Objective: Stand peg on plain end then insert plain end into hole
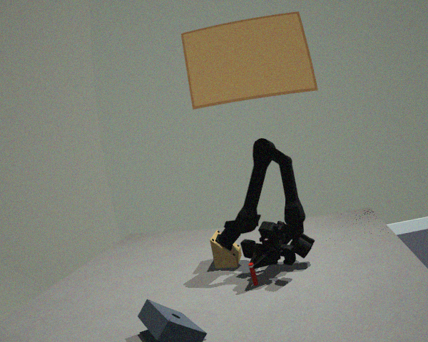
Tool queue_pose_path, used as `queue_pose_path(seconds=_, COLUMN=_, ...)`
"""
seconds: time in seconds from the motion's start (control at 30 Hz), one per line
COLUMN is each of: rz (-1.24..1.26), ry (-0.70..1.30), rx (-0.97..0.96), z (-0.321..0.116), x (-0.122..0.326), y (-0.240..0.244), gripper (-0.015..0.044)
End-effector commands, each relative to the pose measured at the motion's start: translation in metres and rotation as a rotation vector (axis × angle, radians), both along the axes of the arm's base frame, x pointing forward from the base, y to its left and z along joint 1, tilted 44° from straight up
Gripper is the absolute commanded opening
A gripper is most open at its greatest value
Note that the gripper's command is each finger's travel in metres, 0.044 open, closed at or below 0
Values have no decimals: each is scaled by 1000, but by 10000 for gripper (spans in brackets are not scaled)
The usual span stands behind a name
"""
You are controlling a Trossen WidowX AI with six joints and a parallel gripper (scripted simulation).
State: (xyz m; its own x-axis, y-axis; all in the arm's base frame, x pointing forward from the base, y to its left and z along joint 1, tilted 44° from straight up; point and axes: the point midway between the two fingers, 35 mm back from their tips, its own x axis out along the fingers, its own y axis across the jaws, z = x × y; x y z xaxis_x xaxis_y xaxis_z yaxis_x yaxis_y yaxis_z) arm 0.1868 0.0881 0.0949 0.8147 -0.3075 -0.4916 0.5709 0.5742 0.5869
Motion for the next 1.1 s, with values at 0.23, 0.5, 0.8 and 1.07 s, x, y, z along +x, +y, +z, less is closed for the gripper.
queue_pose_path(seconds=0.23, rz=-5, ry=-5, rx=-6, z=-1, x=-2, y=2, gripper=50)
queue_pose_path(seconds=0.5, rz=-11, ry=-11, rx=-14, z=-1, x=-3, y=2, gripper=50)
queue_pose_path(seconds=0.8, rz=-17, ry=-19, rx=-23, z=-1, x=-4, y=3, gripper=50)
queue_pose_path(seconds=1.07, rz=-23, ry=-26, rx=-31, z=0, x=-4, y=2, gripper=108)
